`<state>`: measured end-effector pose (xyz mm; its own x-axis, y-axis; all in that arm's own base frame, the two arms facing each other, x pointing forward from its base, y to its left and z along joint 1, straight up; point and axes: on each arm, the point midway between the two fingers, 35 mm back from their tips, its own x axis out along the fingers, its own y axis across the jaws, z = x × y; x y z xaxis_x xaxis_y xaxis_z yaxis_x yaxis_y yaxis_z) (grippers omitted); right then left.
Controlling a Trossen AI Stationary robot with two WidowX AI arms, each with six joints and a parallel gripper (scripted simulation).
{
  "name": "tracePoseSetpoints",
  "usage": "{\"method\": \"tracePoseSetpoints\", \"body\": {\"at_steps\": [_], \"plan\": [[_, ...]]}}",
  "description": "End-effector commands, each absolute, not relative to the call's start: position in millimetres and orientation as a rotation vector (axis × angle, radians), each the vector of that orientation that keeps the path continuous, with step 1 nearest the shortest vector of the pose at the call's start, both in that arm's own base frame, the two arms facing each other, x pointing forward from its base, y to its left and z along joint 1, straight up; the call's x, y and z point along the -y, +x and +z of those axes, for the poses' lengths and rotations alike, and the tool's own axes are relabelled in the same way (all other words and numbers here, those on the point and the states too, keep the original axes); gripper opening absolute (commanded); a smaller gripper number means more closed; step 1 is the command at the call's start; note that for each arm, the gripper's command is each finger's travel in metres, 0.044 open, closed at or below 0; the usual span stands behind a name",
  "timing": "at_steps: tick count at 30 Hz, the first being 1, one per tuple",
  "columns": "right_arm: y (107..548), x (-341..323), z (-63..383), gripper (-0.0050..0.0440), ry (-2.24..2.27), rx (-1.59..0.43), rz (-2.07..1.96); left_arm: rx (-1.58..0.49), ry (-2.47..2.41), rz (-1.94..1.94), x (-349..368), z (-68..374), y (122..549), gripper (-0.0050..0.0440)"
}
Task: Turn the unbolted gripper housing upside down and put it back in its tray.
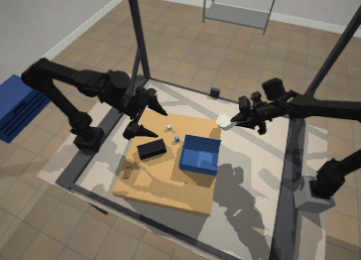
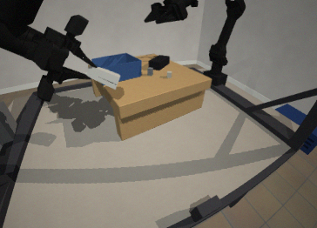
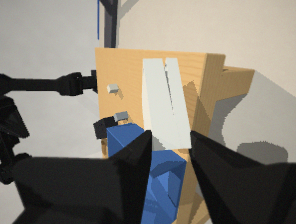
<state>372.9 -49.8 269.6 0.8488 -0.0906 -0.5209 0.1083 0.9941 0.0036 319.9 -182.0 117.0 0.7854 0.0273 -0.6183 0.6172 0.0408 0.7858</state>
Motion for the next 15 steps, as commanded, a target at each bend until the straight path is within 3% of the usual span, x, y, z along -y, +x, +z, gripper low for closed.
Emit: {"method": "tracePoseSetpoints", "body": {"at_steps": [1,15], "plan": [[371.7,50.2,280.2,0.0436,0.028,-0.522,-0.108,-0.523,1.472,-0.497,188.7,126.4,321.1,0.0118],[371.7,50.2,280.2,0.0436,0.028,-0.522,-0.108,-0.514,1.507,-0.554,199.3,122.8,314.3,0.0118]]}}
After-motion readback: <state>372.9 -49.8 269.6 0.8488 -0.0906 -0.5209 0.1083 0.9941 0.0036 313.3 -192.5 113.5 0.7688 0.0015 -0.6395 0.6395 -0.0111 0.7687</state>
